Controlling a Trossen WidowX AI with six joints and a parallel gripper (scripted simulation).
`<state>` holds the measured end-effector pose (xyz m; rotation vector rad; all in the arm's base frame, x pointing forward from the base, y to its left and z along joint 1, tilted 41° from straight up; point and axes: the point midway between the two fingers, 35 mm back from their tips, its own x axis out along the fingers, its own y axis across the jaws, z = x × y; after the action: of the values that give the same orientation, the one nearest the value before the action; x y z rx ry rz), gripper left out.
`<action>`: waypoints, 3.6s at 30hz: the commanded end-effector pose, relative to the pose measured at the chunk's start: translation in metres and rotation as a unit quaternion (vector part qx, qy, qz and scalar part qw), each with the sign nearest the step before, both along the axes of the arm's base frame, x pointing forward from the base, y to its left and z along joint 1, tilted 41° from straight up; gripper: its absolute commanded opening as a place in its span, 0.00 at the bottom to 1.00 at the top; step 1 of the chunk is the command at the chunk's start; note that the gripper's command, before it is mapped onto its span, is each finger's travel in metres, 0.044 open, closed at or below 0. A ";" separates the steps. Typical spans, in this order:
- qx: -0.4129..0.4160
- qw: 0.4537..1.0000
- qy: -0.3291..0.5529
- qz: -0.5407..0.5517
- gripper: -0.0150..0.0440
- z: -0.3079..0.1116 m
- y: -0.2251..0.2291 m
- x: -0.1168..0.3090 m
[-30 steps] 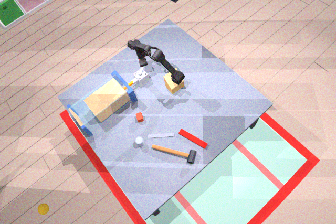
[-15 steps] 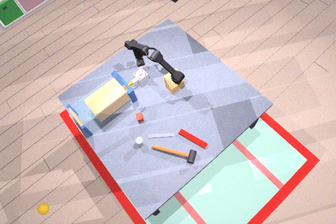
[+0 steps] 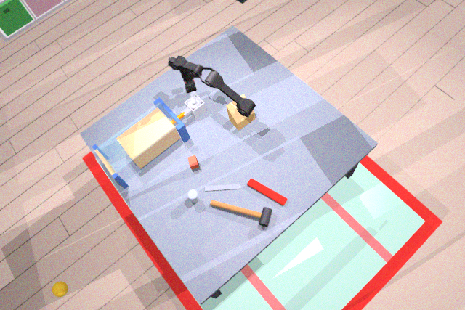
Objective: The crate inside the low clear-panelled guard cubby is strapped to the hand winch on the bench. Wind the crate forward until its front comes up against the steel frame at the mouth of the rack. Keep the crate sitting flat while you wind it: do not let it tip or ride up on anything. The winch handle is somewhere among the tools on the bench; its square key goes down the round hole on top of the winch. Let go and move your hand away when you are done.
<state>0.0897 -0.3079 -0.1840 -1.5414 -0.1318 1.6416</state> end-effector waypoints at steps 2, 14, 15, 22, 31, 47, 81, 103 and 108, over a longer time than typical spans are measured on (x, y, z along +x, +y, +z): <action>-0.007 1.000 -0.010 -0.004 0.25 -0.003 -0.007 0.014; -0.007 1.000 -0.011 -0.004 0.25 -0.004 -0.013 0.031; -0.007 1.000 -0.011 -0.004 0.25 -0.004 -0.014 0.033; -0.007 1.000 -0.012 -0.004 0.25 -0.004 -0.016 0.043; -0.007 1.000 -0.012 -0.004 0.25 -0.003 -0.018 0.056; -0.007 1.000 -0.013 -0.004 0.25 0.001 -0.018 0.080; -0.005 1.000 -0.014 -0.004 0.25 0.021 -0.005 0.124; -0.004 1.000 -0.015 -0.004 0.25 0.039 0.013 0.145; -0.004 1.000 -0.015 -0.004 0.25 0.043 0.018 0.148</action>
<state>0.2309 -0.2980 -0.1496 -1.5793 -0.1178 1.6272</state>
